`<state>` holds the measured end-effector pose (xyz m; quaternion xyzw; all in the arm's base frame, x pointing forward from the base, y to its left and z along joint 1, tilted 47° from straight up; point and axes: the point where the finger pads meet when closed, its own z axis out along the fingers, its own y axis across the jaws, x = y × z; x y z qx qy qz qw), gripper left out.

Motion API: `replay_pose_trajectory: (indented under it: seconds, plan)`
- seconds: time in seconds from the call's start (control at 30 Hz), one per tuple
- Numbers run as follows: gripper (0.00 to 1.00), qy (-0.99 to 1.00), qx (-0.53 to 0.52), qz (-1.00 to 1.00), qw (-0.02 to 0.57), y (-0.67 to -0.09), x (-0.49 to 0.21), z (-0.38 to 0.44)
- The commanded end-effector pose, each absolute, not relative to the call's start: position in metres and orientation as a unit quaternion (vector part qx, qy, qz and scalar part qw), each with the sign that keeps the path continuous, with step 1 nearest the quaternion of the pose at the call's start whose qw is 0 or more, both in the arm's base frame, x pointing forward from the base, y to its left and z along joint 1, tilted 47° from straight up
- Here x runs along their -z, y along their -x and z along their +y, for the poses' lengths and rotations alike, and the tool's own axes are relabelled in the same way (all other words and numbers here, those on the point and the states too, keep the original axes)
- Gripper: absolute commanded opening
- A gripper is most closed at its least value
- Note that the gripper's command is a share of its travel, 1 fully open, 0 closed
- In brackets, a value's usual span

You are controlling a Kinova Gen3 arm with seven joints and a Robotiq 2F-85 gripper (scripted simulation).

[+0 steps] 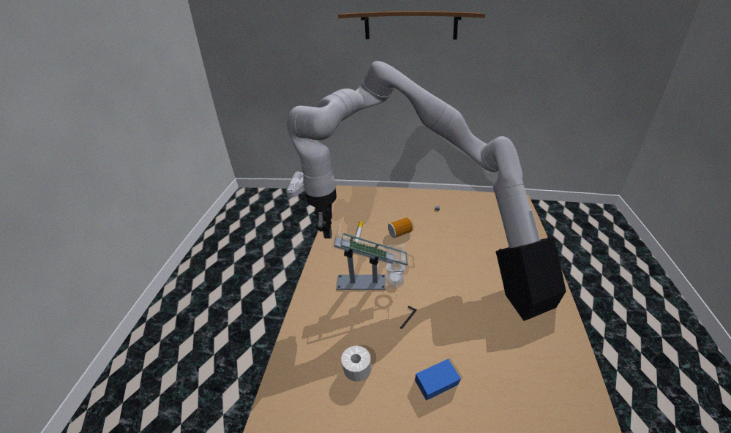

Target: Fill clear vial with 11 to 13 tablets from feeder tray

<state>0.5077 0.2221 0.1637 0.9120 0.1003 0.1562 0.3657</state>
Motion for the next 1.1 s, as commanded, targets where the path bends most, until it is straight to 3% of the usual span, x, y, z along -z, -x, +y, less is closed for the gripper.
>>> replay_pose_trajectory:
  seconds: [0.0, 1.07]
  plan:
    - [0.00, -0.912, -0.157, 0.101, 0.365, -0.5071, -0.1645, 0.2225]
    - [0.00, -0.912, -0.157, 0.101, 0.365, -0.4986, -0.1589, 0.2162]
